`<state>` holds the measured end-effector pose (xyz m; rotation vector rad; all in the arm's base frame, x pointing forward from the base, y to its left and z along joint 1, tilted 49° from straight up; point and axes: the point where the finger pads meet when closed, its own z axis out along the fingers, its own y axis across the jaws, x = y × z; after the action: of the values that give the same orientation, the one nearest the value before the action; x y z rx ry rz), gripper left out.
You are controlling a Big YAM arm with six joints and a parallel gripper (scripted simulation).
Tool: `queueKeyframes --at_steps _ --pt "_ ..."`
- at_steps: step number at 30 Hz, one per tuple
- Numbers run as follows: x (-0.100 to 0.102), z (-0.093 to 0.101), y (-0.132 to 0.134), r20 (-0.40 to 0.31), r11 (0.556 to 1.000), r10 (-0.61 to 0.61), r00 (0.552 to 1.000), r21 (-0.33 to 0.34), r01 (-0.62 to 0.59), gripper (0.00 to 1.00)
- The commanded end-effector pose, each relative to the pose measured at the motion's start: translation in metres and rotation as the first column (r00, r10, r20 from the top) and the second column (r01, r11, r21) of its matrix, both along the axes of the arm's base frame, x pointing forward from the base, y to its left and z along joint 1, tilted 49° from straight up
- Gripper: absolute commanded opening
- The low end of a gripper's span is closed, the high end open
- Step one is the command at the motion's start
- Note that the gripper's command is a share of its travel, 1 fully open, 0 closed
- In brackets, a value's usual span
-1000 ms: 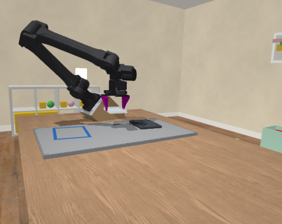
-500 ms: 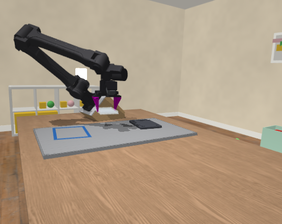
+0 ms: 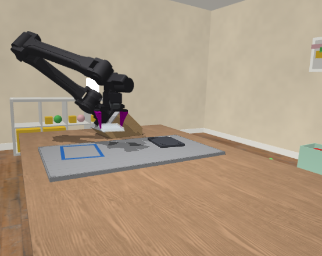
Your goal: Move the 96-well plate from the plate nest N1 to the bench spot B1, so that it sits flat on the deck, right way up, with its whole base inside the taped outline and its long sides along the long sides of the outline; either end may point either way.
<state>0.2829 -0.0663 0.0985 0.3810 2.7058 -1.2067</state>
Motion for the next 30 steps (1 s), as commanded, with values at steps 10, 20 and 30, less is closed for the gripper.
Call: queueKeyframes --at_steps 10,20,30 --pt "-0.004 0.033 -0.026 -0.013 1.0 0.017 1.0 -0.005 -0.017 0.0" --pt "0.001 0.062 -0.043 0.02 1.0 0.017 1.0 -0.004 -0.016 0.0" --pt "-0.003 0.086 -0.067 0.037 1.0 0.017 0.999 -0.006 -0.016 0.0"
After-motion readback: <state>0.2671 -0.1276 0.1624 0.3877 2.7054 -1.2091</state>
